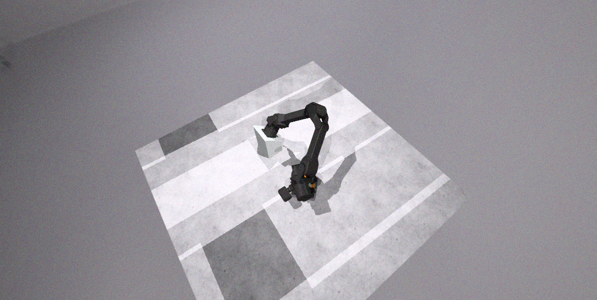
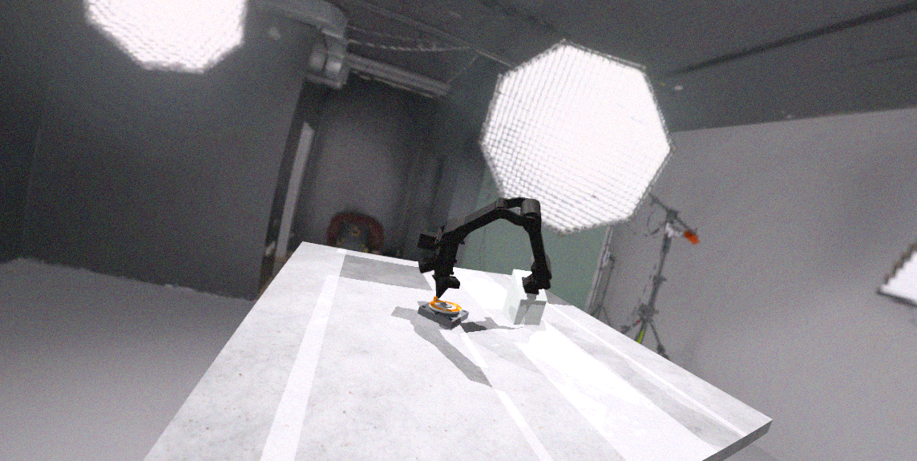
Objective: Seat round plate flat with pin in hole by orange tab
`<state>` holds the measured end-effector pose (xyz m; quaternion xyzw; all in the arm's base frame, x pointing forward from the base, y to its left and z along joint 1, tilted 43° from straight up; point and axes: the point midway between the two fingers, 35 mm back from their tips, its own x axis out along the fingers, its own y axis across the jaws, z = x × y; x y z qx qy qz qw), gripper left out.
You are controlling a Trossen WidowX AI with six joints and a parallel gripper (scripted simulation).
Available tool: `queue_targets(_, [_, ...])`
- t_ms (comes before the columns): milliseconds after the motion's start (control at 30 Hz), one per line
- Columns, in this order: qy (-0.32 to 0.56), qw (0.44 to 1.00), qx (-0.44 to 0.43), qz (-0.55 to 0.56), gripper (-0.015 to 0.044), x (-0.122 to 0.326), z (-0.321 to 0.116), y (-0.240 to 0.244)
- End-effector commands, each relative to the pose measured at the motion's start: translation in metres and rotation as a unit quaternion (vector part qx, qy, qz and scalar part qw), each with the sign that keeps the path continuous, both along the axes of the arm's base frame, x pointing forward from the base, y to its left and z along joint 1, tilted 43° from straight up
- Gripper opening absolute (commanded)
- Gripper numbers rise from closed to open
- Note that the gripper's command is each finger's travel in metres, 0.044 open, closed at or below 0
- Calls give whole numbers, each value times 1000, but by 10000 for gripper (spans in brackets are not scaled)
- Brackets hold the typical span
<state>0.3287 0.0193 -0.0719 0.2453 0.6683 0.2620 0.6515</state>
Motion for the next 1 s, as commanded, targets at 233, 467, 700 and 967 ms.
queue_targets(233, [-14,1000,2,2,0,9,3,3])
queue_targets(467, [-14,1000,2,2,0,11,3,4])
queue_targets(700, [-14,1000,2,2,0,17,7,7])
queue_targets(967, [-14,1000,3,2,0,25,13,14])
